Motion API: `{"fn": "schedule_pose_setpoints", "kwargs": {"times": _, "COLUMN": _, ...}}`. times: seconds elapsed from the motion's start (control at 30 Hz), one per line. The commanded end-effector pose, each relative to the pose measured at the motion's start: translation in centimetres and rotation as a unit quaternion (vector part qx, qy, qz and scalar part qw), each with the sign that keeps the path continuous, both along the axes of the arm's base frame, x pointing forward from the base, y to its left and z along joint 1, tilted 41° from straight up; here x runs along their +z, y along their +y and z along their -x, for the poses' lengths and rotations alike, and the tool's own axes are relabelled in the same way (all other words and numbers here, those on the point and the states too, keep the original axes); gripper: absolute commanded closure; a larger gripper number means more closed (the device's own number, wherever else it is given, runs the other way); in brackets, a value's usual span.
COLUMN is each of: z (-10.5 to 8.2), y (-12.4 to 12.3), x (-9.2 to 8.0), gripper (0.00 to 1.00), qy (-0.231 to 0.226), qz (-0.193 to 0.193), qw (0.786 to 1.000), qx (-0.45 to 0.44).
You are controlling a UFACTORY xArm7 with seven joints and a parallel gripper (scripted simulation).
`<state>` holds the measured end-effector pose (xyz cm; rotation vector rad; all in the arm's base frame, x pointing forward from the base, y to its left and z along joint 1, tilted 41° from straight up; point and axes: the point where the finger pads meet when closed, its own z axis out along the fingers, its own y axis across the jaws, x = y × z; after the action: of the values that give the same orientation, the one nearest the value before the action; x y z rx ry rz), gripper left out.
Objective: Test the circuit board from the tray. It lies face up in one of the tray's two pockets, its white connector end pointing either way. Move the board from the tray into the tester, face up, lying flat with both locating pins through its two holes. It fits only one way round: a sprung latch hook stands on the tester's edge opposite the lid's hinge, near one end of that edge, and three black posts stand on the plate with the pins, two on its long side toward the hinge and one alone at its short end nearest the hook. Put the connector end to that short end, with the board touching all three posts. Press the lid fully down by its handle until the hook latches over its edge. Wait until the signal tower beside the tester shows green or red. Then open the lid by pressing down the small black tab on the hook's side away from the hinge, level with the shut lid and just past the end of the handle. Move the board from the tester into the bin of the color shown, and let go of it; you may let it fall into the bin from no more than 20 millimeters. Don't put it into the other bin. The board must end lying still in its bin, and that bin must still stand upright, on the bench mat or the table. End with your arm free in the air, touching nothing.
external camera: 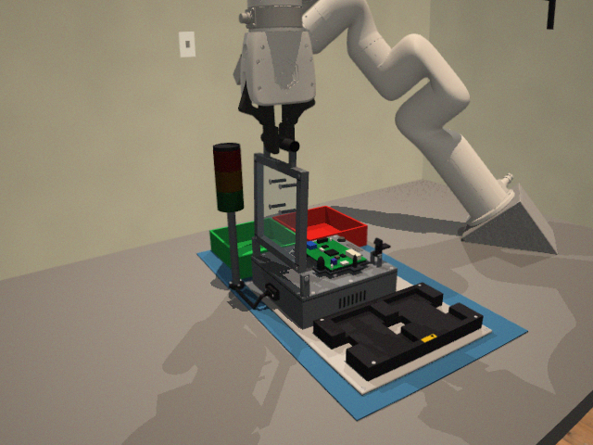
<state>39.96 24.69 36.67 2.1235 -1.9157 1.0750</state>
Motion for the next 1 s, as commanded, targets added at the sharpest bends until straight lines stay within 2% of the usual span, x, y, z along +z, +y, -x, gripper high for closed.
{"fn": "schedule_pose_setpoints", "kwargs": {"times": 0.0, "z": 1.0, "y": -0.1, "x": -0.3, "gripper": 1.0, "qy": -0.002, "qz": -0.002, "qw": 1.0, "qx": 0.003}}
{"fn": "schedule_pose_setpoints", "kwargs": {"times": 0.5, "z": 4.3, "y": -1.4, "x": -2.5, "gripper": 1.0, "qy": -0.002, "qz": -0.002, "qw": 1.0, "qx": 0.003}}
{"fn": "schedule_pose_setpoints", "kwargs": {"times": 0.57, "z": 4.3, "y": -1.4, "x": -2.5, "gripper": 1.0, "qy": -0.002, "qz": -0.002, "qw": 1.0, "qx": 0.003}}
{"fn": "schedule_pose_setpoints", "kwargs": {"times": 0.97, "z": 6.7, "y": -2.9, "x": -5.0, "gripper": 1.0, "qy": -0.002, "qz": -0.002, "qw": 1.0, "qx": 0.003}}
